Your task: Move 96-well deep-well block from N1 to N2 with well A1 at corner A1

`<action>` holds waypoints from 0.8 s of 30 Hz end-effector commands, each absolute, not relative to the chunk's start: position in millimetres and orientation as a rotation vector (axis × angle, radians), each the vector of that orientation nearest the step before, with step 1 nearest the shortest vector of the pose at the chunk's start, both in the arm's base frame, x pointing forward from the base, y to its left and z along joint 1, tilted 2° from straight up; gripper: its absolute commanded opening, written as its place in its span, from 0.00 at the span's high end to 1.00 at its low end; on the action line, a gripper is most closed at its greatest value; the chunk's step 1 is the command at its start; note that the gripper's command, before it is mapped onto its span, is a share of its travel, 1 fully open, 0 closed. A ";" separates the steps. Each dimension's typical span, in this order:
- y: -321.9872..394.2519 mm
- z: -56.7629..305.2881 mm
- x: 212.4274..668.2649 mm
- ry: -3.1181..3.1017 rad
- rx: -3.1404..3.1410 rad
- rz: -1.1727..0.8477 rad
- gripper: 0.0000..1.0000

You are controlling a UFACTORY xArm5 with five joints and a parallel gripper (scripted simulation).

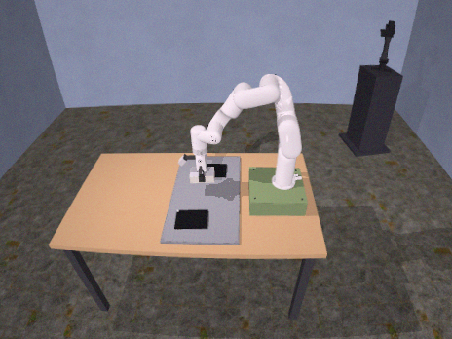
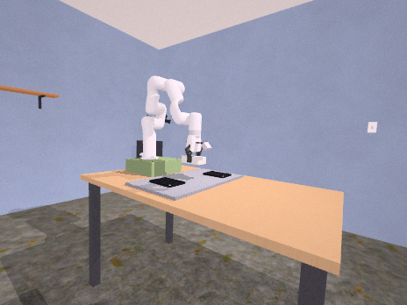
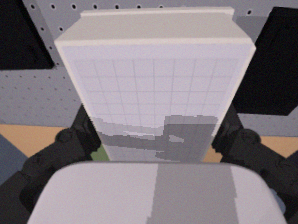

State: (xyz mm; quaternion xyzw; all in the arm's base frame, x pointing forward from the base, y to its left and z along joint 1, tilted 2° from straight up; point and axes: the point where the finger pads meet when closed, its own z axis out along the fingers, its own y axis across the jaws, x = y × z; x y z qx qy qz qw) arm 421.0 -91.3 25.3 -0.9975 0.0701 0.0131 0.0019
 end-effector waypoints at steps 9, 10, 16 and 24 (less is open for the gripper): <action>-61.1 26.0 434.6 0.221 -3.132 0.037 1.00; -58.0 26.0 435.8 0.221 -3.132 0.037 1.00; -39.4 25.7 443.1 0.221 -3.133 0.038 1.00; -20.8 25.3 450.5 0.221 -3.134 0.038 1.00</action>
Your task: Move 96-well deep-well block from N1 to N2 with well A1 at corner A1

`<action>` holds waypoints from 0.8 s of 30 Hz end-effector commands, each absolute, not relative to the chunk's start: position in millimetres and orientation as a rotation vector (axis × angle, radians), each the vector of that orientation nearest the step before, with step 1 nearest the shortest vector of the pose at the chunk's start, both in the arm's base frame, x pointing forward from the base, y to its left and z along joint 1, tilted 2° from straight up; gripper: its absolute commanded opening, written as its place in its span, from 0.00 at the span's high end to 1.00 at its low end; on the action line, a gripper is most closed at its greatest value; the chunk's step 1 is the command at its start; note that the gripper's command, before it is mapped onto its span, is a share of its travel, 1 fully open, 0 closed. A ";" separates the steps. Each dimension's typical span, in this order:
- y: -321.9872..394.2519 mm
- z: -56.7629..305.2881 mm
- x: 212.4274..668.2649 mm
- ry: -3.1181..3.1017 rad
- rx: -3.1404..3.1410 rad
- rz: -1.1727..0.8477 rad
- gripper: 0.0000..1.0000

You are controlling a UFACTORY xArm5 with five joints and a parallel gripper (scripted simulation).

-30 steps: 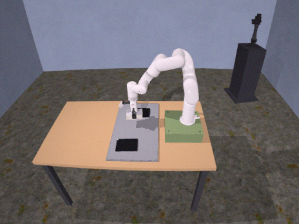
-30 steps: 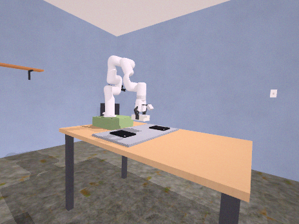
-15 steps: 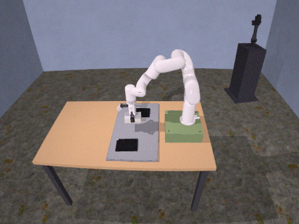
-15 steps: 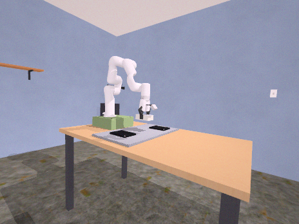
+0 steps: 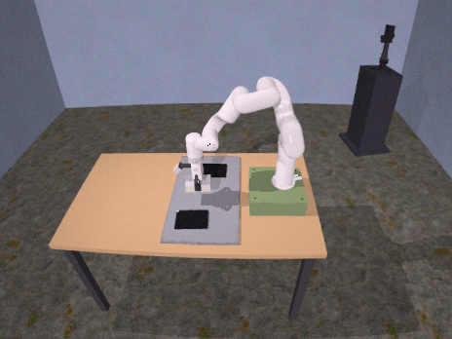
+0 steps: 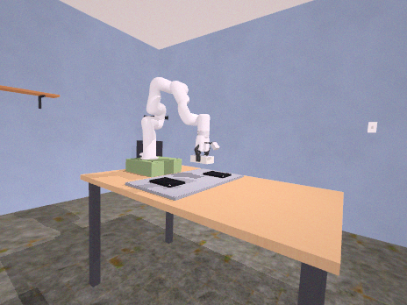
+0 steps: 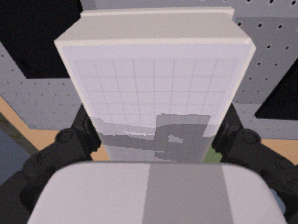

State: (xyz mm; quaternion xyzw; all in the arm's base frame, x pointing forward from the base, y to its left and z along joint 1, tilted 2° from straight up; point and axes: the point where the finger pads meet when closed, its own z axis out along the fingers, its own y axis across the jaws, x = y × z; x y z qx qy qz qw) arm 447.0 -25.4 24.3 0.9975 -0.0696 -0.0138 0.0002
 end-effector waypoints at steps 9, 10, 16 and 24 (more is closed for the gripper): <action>7.0 24.9 461.5 -0.220 3.131 -0.039 1.00; 10.1 24.9 462.8 -0.220 3.131 -0.039 1.00; 22.5 24.7 467.7 -0.220 3.131 -0.039 1.00; 47.3 24.3 477.5 -0.220 3.129 -0.039 1.00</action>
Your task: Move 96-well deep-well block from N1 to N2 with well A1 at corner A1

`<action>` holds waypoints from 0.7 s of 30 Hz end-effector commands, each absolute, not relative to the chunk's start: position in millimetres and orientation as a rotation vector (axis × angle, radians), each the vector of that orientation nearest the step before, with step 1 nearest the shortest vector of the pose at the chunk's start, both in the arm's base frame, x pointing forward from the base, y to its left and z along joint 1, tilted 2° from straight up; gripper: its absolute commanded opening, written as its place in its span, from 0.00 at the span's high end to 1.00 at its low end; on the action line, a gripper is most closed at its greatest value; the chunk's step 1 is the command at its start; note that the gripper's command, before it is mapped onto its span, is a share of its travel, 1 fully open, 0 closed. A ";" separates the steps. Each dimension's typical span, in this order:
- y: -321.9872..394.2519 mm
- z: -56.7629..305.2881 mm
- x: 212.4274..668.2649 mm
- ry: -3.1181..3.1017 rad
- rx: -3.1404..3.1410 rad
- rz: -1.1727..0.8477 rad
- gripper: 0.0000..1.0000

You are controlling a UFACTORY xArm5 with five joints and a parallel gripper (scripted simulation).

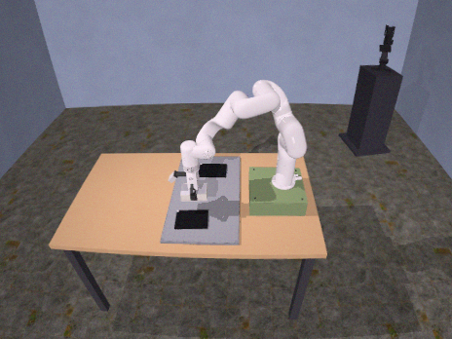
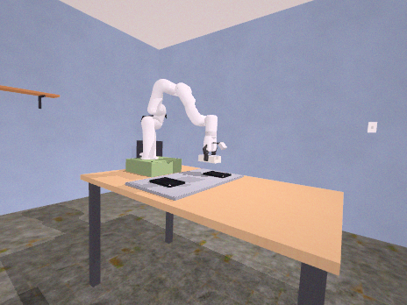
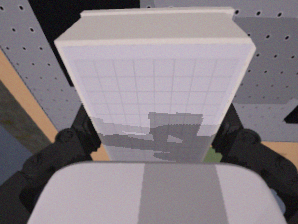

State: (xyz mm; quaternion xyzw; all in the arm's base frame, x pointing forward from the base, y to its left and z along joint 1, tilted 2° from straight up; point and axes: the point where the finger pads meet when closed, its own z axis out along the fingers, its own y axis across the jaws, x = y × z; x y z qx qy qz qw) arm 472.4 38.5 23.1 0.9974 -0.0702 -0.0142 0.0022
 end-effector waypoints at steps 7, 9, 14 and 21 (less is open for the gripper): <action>68.9 23.9 486.1 -0.220 3.128 -0.039 1.00; 68.9 23.9 486.1 -0.220 3.128 -0.039 1.00; 84.4 23.7 492.2 -0.220 3.128 -0.038 1.00; 106.1 23.4 500.8 -0.220 3.127 -0.038 1.00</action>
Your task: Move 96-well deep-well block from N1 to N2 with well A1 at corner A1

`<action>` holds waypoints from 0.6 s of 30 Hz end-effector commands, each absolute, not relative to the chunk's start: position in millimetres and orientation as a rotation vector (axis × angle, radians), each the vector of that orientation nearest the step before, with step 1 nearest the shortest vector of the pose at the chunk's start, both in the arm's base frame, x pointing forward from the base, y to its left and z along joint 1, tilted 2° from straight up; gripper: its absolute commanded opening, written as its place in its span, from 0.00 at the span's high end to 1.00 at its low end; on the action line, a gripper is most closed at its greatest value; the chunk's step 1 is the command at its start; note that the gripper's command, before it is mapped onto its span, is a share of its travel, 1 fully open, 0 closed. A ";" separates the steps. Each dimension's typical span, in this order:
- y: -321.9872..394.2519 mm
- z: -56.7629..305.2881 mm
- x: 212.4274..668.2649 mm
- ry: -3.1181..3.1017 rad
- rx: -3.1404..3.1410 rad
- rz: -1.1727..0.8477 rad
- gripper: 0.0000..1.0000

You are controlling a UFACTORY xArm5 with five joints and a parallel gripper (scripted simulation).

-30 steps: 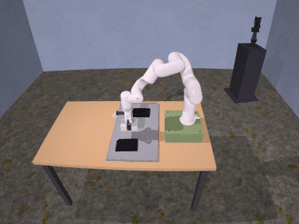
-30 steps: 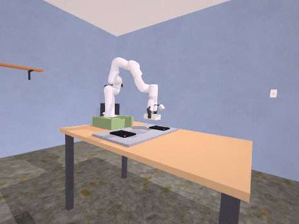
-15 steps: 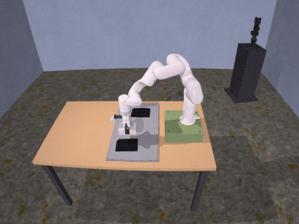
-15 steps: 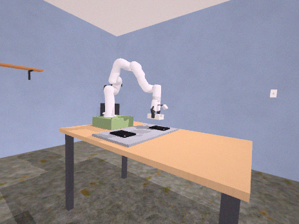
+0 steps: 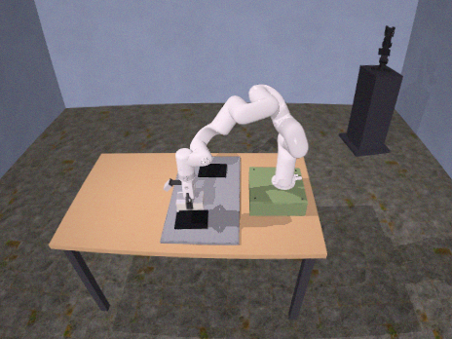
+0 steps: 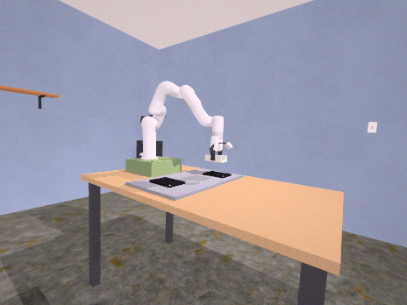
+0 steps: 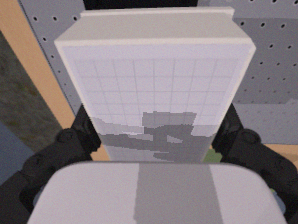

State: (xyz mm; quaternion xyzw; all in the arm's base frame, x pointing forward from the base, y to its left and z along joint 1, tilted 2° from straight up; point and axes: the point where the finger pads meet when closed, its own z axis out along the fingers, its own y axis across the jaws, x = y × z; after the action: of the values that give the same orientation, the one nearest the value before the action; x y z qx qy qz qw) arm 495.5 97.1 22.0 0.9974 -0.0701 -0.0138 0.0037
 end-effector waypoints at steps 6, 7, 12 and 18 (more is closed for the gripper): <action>114.4 23.3 504.2 -0.220 3.126 -0.038 1.00; 114.4 23.3 504.3 -0.220 3.126 -0.038 1.00; 114.2 23.3 504.3 -0.220 3.126 -0.038 1.00; 114.0 23.3 504.3 -0.220 3.126 -0.038 1.00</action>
State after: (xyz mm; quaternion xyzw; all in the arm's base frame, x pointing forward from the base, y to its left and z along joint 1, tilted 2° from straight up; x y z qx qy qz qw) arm 502.8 113.7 21.6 0.9974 -0.0703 -0.0141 0.0043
